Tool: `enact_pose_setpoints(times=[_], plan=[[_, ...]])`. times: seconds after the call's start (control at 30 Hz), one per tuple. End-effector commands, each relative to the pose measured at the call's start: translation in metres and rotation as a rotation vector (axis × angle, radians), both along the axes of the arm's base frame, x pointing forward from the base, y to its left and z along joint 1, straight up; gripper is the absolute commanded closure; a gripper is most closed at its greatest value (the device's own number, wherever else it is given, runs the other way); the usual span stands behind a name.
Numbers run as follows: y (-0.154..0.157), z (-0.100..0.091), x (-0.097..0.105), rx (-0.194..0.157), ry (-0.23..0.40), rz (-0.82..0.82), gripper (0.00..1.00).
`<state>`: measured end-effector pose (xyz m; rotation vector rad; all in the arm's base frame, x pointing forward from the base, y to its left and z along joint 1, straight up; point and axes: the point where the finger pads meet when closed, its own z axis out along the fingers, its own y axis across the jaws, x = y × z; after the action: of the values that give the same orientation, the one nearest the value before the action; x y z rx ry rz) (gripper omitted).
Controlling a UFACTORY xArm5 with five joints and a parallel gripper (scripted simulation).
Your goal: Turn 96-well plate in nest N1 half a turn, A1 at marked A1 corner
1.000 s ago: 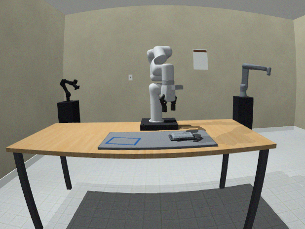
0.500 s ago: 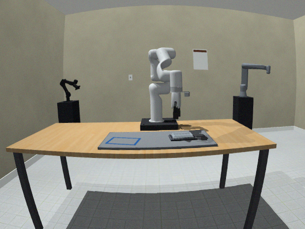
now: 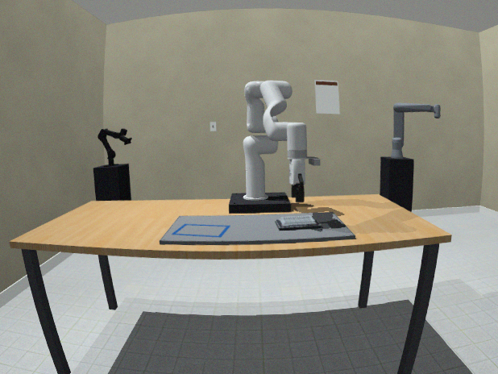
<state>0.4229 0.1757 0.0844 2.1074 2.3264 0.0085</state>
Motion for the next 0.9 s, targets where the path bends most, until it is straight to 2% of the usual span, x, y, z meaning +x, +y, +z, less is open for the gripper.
enact_pose_setpoints(times=[0.0, 0.3, 0.87], plan=[[0.002, 0.001, 0.001, 0.004, -0.002, 0.01, 0.0], [0.002, 0.001, 0.001, 0.004, -0.002, 0.01, 0.0], [0.002, -0.025, 0.002, 0.004, -0.002, 0.01, 0.0]])
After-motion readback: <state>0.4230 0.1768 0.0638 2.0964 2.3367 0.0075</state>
